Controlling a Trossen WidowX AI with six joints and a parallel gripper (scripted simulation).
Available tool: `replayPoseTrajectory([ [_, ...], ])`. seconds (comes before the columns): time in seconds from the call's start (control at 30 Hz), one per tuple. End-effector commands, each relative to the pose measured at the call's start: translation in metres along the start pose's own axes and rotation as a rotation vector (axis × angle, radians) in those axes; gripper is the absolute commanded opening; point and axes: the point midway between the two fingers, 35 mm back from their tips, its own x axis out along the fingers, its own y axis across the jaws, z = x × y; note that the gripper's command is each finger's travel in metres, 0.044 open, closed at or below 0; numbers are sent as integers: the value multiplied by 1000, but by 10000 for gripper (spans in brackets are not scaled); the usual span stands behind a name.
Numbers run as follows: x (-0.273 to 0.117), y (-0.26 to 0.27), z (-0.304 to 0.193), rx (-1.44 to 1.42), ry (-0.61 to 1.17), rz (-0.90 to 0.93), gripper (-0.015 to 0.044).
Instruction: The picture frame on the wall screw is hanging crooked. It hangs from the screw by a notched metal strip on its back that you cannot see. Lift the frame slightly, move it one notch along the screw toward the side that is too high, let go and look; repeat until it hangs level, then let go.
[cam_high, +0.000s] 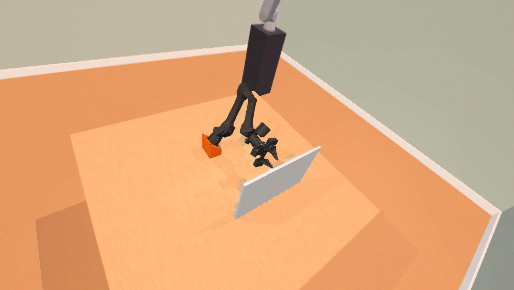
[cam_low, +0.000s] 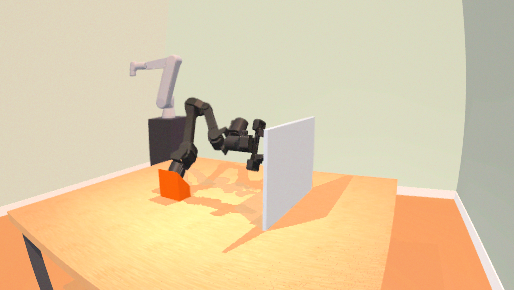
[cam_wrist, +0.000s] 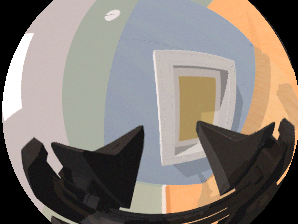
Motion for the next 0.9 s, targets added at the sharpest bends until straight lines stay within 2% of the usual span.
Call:
replayPoseTrajectory([
  [0.0, 6, 0, 0, -3, 7, 4, 260],
  [0.5, 7, 0, 0, -3, 7, 4, 260],
  [0.87, 22, 1, -1, -3, 7, 5, 260],
])
